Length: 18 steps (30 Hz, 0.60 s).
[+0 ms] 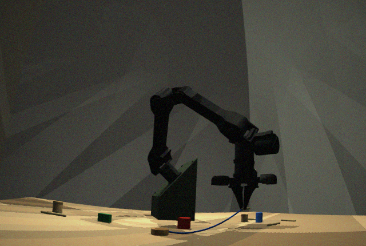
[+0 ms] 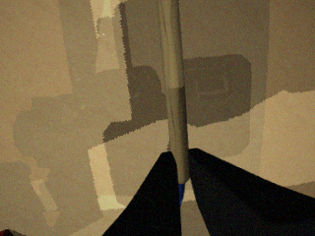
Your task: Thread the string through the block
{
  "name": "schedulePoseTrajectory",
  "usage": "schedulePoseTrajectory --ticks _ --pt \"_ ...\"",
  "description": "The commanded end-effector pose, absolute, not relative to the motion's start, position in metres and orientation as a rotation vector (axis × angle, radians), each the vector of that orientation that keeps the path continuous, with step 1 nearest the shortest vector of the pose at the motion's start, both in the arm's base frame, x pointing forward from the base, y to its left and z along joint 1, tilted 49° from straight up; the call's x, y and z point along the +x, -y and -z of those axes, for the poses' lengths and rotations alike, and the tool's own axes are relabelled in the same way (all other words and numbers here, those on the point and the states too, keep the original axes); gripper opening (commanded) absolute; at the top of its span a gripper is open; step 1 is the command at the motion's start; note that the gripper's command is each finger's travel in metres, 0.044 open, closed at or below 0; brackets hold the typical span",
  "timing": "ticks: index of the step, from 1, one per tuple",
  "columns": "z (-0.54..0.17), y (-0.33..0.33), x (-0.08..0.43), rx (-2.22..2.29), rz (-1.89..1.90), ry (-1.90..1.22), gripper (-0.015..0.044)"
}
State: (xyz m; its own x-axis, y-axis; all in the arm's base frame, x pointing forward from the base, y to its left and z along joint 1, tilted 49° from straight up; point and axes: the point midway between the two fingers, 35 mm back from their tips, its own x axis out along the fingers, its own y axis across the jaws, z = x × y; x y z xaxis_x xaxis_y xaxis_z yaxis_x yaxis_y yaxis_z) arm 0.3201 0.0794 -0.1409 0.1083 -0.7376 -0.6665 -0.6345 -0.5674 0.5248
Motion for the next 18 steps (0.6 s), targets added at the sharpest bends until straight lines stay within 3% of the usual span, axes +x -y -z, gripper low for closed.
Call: schedulePoseTrajectory --ticks 1,10,18 --pt "0.1409 -0.0794 0.3201 2.256 1.465 1.404 0.0000" --pt "0.1402 -0.0799 0.3205 2.262 1.462 1.410 0.0000" --pt "0.1371 -0.0783 0.3252 2.412 1.343 1.699 0.0000"
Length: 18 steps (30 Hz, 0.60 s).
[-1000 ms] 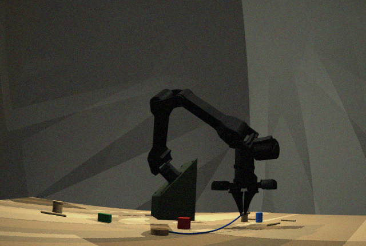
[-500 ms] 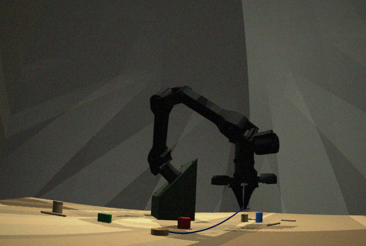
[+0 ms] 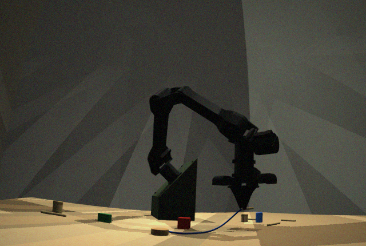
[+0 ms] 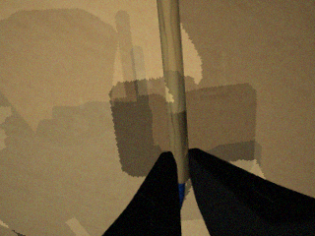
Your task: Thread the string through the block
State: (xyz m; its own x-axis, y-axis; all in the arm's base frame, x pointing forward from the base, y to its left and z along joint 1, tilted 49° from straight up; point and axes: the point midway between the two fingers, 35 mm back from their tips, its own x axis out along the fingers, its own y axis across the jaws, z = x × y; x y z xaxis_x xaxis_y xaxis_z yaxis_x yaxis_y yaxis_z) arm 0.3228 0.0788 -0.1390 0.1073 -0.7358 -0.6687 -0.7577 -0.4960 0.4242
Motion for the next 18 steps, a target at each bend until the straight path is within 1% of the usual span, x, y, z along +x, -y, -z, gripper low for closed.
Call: schedulePoseTrajectory --ticks 1,18 --pt "0.137 -0.078 0.326 -2.241 -1.221 -1.603 0.0000" --pt "0.129 -0.074 0.336 -1.831 -0.591 -1.678 0.0000"
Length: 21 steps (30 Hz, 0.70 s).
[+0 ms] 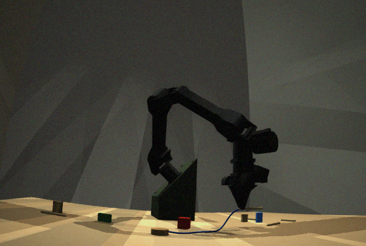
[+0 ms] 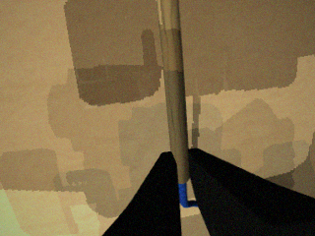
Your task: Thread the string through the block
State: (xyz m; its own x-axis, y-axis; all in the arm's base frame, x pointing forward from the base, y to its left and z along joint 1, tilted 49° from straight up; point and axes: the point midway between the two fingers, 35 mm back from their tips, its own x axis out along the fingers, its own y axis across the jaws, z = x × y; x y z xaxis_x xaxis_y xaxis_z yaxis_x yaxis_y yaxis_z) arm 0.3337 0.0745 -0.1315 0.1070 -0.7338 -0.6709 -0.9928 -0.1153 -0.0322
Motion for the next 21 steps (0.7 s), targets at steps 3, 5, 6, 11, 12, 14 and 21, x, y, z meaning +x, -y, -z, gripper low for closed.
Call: schedulePoseTrajectory --ticks 3,5,6,11,12,14,21 --pt "0.128 -0.073 0.338 -1.753 -0.488 -1.677 0.0000" --pt "0.127 -0.072 0.340 -1.700 -0.421 -1.673 0.0000" --pt "0.126 -0.072 0.340 -1.673 -0.388 -1.671 0.0000" --pt "0.124 -0.071 0.343 -1.537 -0.227 -1.653 0.0000" --pt "0.124 -0.070 0.344 -1.509 -0.195 -1.649 0.0000" --pt "0.123 -0.070 0.345 -1.454 -0.133 -1.638 0.0000" --pt "0.119 -0.068 0.349 -1.257 0.076 -1.590 0.0000"
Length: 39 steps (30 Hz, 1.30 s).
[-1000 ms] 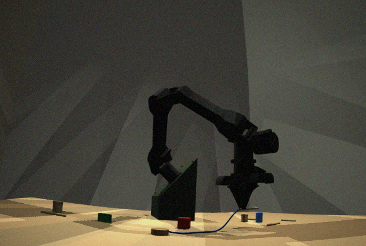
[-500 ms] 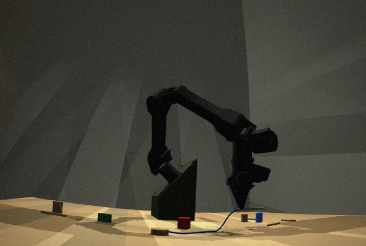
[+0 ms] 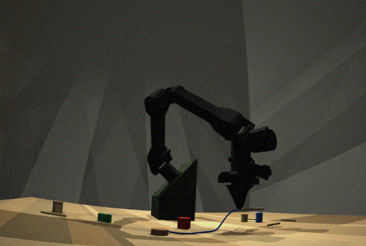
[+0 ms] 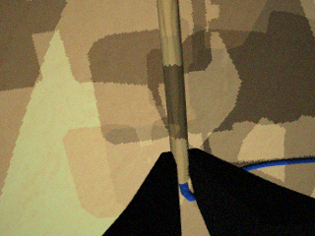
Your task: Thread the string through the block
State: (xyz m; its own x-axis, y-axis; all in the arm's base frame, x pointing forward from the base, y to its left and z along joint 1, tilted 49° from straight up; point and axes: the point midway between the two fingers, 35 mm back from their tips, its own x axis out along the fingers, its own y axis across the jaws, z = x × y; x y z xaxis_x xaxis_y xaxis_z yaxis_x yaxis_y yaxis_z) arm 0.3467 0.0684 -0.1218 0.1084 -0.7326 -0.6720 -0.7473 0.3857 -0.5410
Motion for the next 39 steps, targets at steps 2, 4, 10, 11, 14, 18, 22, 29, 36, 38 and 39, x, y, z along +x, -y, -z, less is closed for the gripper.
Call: schedulePoseTrajectory --ticks 2,4,10,11,14,18,22,29,36,38,39 --pt "0.118 -0.067 0.351 -1.200 0.133 -1.574 0.0000" --pt "0.117 -0.066 0.352 -1.143 0.190 -1.555 0.0000" --pt "0.115 -0.064 0.355 -0.969 0.352 -1.493 0.0000" --pt "0.114 -0.064 0.356 -0.940 0.379 -1.482 0.0000" --pt "0.113 -0.063 0.358 -0.852 0.456 -1.446 0.0000" --pt "0.111 -0.062 0.360 -0.734 0.555 -1.394 0.0000" --pt "0.109 -0.060 0.362 -0.615 0.651 -1.337 0.0000" --pt "0.105 -0.058 0.366 -0.406 0.808 -1.228 0.0000" --pt "0.102 -0.055 0.370 -0.197 0.952 -1.106 0.0000" --pt "0.101 -0.054 0.371 -0.137 0.991 -1.069 0.0000" --pt "0.100 -0.054 0.372 -0.107 1.011 -1.050 0.0000"
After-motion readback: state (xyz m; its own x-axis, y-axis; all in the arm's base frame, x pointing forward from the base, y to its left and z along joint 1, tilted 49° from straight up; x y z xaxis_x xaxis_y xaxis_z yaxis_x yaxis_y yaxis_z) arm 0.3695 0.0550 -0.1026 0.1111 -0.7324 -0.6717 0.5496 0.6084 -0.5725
